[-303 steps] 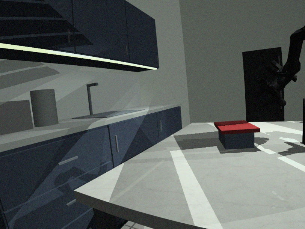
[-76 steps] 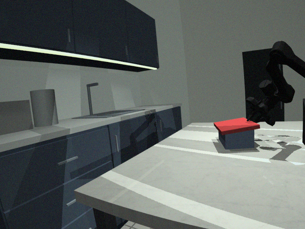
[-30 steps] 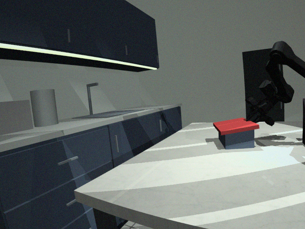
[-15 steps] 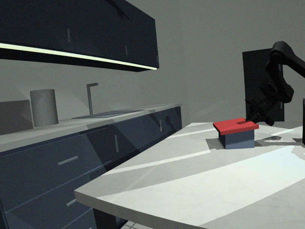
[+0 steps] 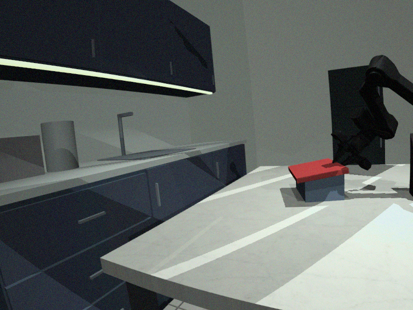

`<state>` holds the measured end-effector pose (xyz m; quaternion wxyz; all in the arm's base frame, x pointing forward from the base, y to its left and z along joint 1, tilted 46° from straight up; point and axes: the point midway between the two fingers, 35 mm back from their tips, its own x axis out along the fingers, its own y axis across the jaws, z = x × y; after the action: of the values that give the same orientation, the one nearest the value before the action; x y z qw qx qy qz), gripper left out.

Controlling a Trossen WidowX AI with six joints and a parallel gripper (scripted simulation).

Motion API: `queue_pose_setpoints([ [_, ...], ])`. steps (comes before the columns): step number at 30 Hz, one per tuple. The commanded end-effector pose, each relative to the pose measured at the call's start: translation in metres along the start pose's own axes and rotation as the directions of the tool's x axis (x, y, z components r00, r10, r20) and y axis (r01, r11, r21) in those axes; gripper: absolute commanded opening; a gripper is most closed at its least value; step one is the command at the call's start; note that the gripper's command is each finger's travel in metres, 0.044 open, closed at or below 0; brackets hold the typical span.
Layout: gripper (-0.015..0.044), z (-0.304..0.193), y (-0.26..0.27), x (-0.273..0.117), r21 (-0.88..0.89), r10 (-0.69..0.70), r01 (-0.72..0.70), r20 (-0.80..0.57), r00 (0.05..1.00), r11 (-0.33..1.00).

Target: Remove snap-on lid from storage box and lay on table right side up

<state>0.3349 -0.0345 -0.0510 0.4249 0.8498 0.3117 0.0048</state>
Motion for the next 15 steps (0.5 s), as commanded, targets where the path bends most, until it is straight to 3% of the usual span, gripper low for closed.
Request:
queue_pose_setpoints([
  [1,0.0000,0.001,0.003,-0.005,0.044,0.006,-0.007,0.014,1.000,0.999],
  [15,0.0000,0.002,0.019,-0.014,0.043,0.006,-0.007,0.014,1.000,0.999],
])
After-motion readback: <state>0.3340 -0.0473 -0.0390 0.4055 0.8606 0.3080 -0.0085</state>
